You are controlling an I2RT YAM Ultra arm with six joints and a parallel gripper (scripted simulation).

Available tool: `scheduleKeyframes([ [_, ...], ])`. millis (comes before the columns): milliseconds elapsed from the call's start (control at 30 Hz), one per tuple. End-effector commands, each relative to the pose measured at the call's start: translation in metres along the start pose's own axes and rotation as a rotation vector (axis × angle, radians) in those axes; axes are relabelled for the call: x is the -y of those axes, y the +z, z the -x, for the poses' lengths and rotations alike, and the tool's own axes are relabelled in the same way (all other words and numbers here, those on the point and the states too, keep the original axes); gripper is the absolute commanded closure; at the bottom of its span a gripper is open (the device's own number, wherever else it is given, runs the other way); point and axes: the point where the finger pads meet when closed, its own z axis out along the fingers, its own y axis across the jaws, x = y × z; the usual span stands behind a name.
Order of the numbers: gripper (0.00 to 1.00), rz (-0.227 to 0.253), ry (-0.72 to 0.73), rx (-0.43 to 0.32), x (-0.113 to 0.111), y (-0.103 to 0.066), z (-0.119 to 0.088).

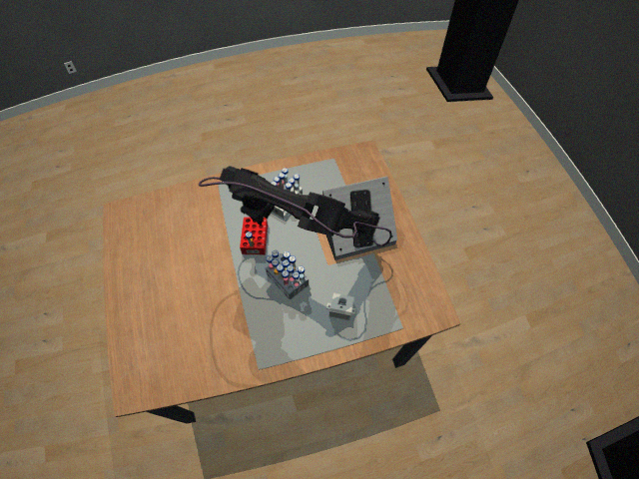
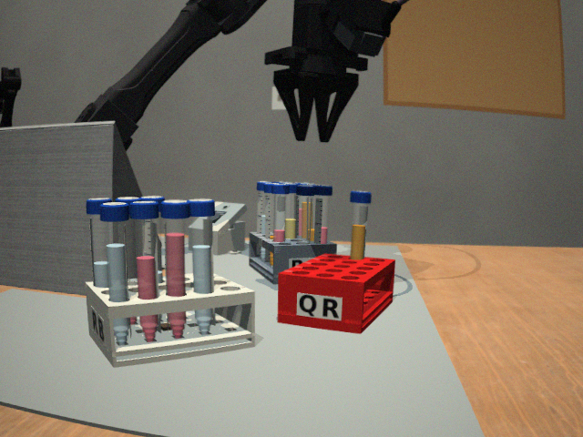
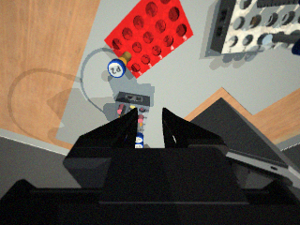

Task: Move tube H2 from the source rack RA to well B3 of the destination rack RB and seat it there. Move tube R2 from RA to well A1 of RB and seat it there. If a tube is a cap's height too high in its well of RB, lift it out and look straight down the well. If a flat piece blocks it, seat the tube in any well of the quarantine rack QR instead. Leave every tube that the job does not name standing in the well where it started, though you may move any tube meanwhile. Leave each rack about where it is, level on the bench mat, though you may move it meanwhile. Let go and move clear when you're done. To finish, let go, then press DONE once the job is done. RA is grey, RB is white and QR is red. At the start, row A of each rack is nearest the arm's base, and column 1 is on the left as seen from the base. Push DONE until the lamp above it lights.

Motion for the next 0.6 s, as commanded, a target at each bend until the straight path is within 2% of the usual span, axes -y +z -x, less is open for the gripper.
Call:
scheduleKeyframes([
  [0, 0.7, 0.004, -0.201, 0.067, 0.024, -0.013, 0.002],
  [167, 0.7, -0.002, -0.367, 0.067, 0.055, -0.011, -0.006],
  [233, 0.7, -0.002, -0.367, 0.067, 0.055, -0.011, -0.006],
  [300, 0.7, -0.005, -0.434, 0.067, 0.06, -0.011, -0.007],
  [467, 0.7, -0.001, -0.622, 0.103, 0.05, -0.02, 0.0],
  [567, 0.7, -0.001, -0.71, 0.085, 0.053, -0.014, 0.002],
])
